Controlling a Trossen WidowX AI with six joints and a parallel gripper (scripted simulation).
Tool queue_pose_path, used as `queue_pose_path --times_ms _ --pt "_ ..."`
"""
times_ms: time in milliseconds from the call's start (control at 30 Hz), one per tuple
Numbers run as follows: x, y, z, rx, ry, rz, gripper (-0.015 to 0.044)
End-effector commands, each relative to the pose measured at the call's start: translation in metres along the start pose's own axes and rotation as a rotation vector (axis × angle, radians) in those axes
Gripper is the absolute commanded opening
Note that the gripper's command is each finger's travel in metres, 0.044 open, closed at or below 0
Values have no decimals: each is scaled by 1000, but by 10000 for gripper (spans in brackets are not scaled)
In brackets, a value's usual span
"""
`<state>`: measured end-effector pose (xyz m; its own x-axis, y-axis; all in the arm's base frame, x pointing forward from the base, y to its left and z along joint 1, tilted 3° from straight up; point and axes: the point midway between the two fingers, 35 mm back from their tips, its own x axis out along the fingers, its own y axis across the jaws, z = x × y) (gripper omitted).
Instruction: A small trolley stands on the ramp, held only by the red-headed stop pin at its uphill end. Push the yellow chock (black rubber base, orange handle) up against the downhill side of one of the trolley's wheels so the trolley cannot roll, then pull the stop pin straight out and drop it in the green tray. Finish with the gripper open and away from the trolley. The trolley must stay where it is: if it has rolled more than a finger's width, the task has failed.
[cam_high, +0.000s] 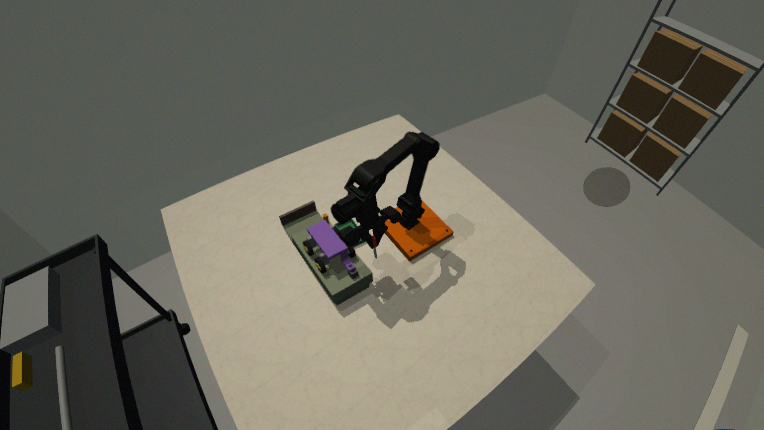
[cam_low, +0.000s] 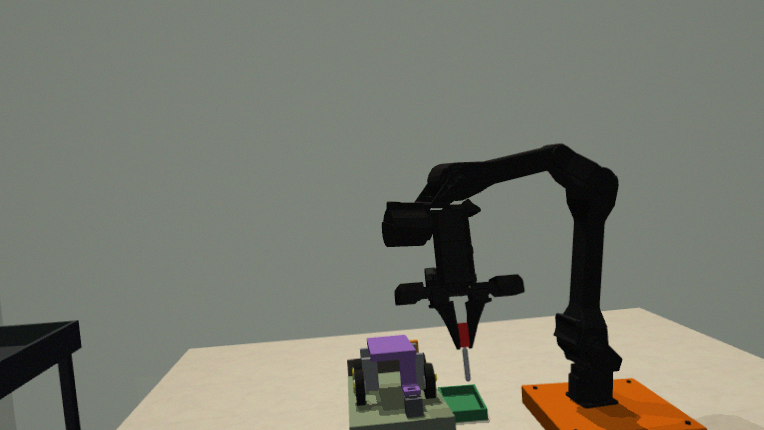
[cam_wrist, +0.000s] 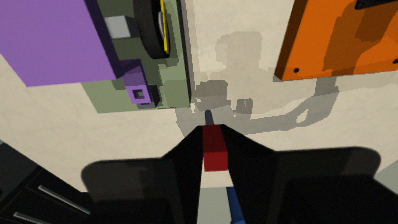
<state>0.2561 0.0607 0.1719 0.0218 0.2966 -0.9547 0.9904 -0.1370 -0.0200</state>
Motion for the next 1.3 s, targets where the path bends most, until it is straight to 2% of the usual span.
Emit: queue_pose_path --times_ms 0,1267 --pt "-1 -1 16 -2 5 -5 0" --pt "-17 -1 156 -1 -6 -5 0"
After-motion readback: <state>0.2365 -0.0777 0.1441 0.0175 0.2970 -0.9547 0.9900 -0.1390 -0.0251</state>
